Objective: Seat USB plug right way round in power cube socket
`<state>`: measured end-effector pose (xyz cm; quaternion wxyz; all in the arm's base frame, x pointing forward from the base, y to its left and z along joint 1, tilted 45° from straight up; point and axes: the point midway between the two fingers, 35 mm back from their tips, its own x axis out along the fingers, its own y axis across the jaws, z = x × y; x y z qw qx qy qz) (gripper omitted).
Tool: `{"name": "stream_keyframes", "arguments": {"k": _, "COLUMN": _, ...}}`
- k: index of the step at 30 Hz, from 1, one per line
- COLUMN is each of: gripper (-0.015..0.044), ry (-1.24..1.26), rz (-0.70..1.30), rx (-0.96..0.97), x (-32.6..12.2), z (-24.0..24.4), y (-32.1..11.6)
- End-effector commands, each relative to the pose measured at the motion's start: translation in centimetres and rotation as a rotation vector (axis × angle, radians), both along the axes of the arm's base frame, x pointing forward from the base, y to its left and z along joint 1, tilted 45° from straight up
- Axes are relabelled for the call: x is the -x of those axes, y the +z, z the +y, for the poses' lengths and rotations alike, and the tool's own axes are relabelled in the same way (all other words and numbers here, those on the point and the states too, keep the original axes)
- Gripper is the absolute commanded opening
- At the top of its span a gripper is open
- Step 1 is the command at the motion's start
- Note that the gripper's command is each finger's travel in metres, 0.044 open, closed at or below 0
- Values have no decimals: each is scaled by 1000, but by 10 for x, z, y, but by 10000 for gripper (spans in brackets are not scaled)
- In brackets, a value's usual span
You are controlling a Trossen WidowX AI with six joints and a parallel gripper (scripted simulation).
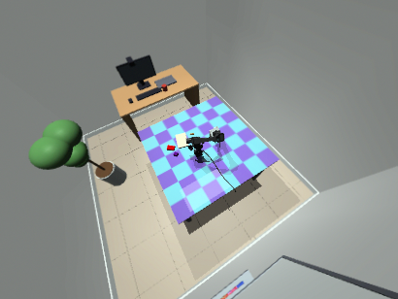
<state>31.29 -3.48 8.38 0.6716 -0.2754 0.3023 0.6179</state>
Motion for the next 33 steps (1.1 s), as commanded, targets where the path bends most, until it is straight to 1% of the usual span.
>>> {"name": "stream_keyframes", "arguments": {"k": 1, "gripper": 0, "ry": -6, "rz": 3, "rx": -3, "x": 0, "z": 1, "y": 0}}
{"name": "stream_keyframes", "arguments": {"k": 33, "gripper": 0, "ry": -6, "rz": 3, "rx": -3, "x": 0, "z": 4, "y": -3}}
